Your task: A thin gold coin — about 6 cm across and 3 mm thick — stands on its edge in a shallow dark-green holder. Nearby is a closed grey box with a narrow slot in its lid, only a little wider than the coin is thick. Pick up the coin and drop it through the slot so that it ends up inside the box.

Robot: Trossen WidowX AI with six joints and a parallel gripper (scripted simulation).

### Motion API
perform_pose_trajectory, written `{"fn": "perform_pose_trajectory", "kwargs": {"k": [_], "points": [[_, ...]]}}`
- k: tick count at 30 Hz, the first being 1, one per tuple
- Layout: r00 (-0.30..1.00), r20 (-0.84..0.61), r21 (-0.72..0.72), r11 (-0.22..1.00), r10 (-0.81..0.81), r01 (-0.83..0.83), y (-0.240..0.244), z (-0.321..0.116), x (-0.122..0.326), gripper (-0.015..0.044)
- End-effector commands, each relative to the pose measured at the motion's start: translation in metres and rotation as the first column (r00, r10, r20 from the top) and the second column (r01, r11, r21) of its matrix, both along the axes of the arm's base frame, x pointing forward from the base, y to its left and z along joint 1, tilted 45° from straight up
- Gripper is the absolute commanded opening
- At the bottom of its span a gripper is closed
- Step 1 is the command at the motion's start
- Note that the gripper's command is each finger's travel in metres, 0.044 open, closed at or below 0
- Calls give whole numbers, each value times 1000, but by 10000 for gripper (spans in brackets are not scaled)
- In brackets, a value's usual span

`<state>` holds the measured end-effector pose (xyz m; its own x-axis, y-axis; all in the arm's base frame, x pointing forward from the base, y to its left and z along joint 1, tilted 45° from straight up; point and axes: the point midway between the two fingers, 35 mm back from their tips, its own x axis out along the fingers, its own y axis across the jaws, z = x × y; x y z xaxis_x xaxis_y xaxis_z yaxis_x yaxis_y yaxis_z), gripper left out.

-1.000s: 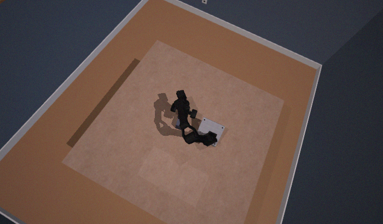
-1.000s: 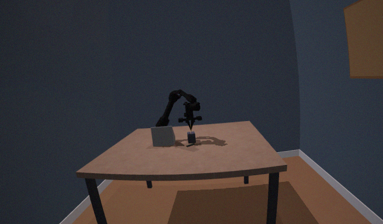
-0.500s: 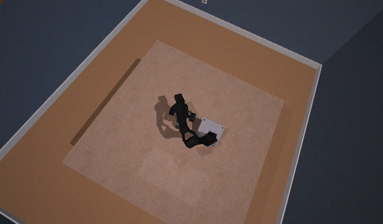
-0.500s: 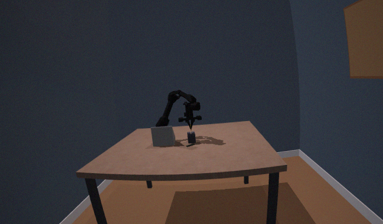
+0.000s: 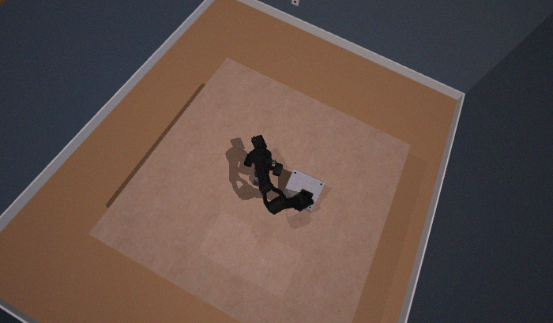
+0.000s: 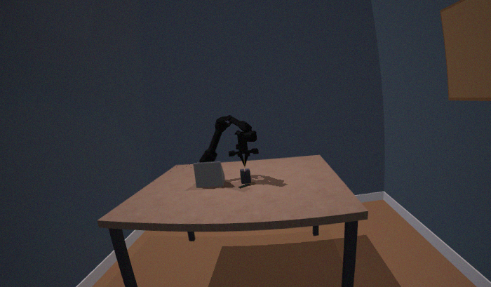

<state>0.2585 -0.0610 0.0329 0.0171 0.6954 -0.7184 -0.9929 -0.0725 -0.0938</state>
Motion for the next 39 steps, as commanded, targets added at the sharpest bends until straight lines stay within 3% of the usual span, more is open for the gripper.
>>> {"fn": "perform_pose_trajectory", "kwargs": {"k": [1, 39], "points": [[1000, -5, 1, 1000, -7, 7, 3, 1, -3, 0], [1000, -9, -3, 1000, -7, 7, 7, -1, -3, 0]]}}
